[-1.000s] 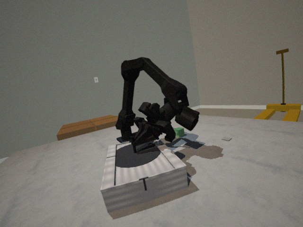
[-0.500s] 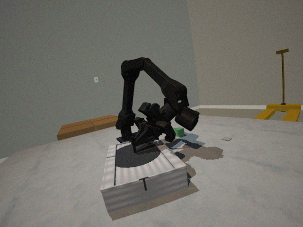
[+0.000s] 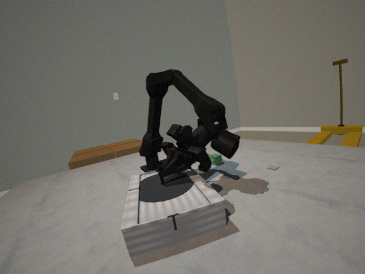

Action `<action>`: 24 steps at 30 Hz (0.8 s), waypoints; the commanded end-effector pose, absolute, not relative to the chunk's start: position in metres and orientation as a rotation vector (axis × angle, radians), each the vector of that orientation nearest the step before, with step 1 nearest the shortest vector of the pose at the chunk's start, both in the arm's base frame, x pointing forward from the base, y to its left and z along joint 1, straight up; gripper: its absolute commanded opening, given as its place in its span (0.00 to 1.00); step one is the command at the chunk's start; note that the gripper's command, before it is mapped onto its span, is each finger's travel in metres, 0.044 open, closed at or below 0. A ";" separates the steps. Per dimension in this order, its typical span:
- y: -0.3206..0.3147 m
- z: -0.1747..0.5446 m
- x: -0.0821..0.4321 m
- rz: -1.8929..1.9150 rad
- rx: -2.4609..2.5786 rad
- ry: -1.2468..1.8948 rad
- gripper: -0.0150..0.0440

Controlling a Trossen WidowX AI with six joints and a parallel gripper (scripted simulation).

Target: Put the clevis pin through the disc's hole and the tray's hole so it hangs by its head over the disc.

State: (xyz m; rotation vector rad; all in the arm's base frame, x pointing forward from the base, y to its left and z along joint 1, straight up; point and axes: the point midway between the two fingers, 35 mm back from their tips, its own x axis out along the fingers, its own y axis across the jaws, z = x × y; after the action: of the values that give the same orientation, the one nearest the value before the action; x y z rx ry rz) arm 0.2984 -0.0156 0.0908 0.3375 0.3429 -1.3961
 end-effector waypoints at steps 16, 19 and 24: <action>-0.016 0.090 0.298 -1.396 0.337 0.343 0.25; -0.016 0.090 0.298 -1.396 0.337 0.343 0.25; -0.016 0.087 0.298 -1.397 0.338 0.344 0.25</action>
State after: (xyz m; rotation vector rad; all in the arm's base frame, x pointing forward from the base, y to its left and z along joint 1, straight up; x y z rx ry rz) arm 0.2985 -0.0157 0.0887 0.3381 0.3428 -1.3967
